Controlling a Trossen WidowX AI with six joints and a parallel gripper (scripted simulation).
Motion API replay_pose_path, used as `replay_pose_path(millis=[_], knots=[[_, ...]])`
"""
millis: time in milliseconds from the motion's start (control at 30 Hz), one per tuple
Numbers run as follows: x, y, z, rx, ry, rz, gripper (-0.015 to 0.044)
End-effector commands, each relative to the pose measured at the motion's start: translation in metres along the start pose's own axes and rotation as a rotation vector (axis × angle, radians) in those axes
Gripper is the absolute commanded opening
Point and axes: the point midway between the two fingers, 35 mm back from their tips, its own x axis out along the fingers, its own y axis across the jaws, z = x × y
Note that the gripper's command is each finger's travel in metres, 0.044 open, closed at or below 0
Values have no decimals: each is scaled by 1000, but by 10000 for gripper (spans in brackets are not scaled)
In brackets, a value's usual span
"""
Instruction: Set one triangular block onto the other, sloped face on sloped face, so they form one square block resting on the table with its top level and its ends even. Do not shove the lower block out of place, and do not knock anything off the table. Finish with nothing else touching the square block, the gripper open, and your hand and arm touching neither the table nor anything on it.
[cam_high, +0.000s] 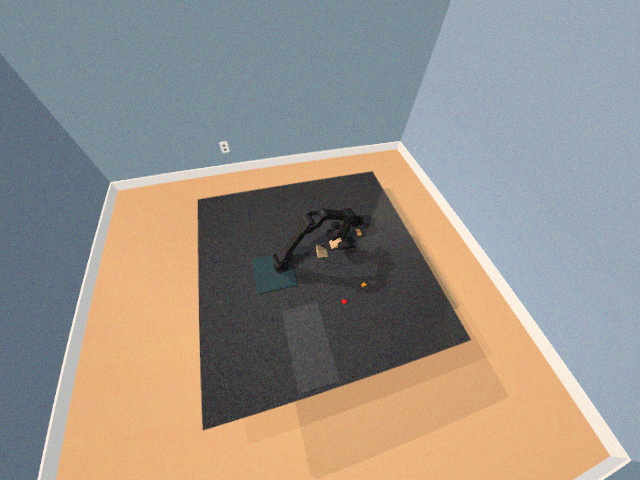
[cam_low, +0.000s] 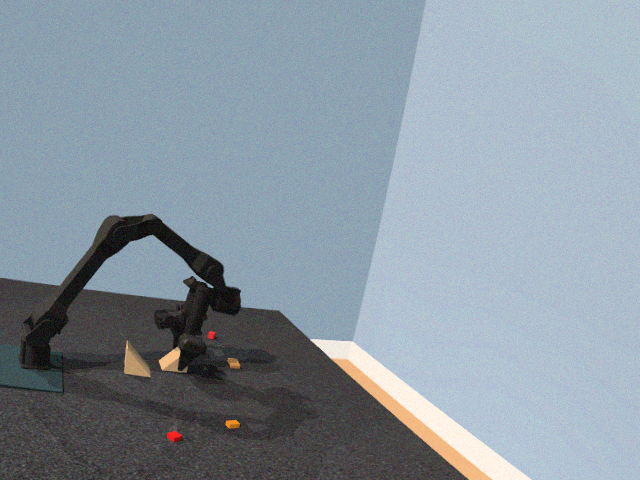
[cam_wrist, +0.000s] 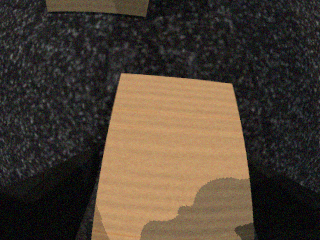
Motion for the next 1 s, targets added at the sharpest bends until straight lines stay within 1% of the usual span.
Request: replay_pose_path(millis=[0,33,233,500,767,967], knots=[[2,0,1,4,-3,2,282],[2,0,1,4,-3,2,256],[2,0,1,4,-3,2,216],[-2,0,1,0,-2,1,6],[-2,0,1,0,1,1,0],[-4,0,7,0,96,3,0]])
